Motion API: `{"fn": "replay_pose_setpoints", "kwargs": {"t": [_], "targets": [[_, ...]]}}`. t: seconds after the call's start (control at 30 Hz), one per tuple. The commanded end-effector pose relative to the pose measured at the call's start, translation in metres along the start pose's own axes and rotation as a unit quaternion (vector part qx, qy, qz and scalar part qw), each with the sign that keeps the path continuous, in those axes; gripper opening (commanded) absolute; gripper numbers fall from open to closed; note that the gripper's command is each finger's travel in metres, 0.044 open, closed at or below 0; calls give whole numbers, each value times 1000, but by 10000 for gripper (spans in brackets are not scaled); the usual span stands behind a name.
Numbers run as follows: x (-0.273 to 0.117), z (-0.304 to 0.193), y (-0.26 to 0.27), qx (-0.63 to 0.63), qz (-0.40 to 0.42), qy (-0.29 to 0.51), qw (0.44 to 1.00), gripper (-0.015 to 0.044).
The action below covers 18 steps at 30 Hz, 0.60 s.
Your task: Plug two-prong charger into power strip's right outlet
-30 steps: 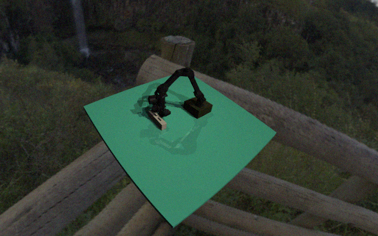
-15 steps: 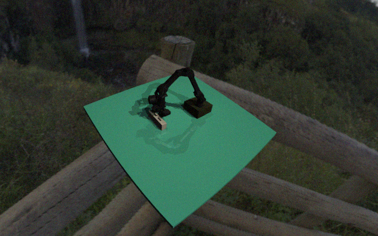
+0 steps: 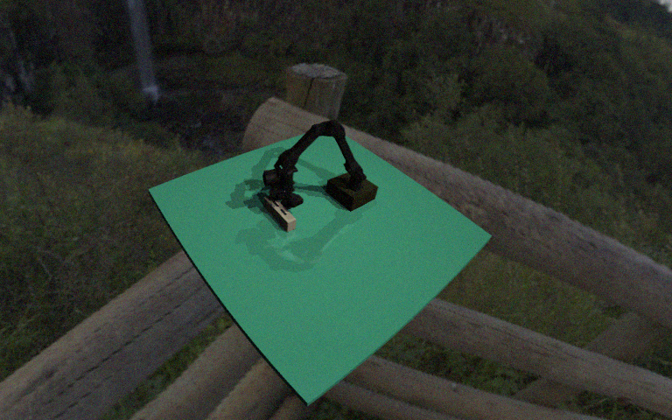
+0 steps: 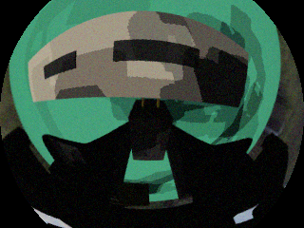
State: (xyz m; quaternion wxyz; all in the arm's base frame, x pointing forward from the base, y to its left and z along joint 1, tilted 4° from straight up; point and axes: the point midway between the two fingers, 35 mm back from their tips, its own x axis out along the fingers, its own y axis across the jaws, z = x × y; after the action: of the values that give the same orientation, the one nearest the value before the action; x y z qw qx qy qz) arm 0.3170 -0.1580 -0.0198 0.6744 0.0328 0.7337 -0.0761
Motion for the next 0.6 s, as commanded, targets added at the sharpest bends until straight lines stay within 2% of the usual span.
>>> {"fn": "replay_pose_setpoints", "kwargs": {"t": [0.0, 0.57], "targets": [[-2, 3, -1, 3, -2, -4, 1000, 0], [-3, 4, -1, 3, -2, -4, 1000, 0]]}}
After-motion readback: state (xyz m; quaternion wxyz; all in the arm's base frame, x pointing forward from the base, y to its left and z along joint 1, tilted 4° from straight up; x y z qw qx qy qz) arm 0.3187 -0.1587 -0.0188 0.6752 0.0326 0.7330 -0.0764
